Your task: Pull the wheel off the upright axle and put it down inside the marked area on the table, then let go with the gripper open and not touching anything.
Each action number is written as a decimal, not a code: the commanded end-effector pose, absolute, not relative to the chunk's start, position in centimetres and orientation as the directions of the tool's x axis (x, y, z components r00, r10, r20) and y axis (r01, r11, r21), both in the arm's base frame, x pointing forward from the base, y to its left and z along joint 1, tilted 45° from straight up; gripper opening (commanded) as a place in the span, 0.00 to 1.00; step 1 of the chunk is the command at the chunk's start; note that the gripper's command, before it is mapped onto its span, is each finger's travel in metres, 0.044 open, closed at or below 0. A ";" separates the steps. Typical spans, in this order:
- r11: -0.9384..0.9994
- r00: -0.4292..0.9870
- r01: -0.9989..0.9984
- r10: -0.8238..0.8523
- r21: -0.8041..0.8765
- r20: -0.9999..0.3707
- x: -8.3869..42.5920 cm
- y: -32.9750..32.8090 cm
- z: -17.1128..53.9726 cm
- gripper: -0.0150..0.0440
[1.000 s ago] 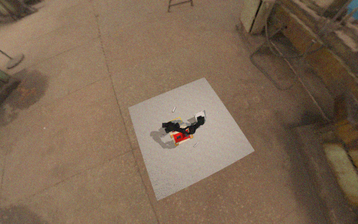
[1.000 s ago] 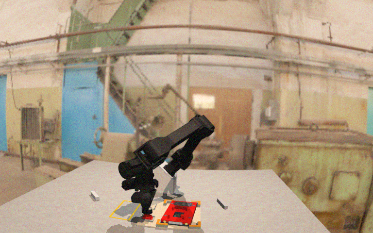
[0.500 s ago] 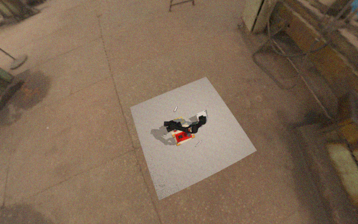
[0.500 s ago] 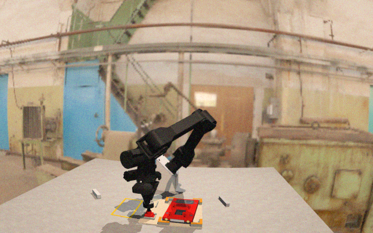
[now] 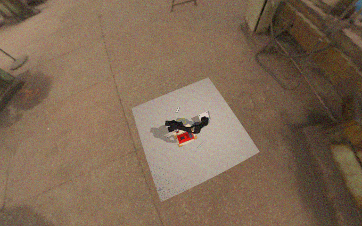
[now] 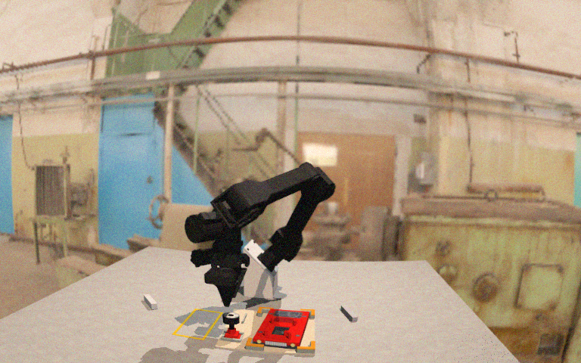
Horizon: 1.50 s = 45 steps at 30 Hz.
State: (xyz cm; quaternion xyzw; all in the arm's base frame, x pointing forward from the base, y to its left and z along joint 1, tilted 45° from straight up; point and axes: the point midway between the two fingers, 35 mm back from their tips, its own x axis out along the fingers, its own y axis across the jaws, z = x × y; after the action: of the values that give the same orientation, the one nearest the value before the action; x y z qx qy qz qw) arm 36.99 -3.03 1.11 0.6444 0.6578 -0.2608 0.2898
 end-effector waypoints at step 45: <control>0.042 -0.009 0.999 0.696 0.027 -0.718 36.9 -0.2 -1.5 0.25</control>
State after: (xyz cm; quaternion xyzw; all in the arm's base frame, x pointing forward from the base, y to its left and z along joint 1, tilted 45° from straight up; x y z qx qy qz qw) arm 36.89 0.11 -1.76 0.6403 0.6618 -0.2608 0.2898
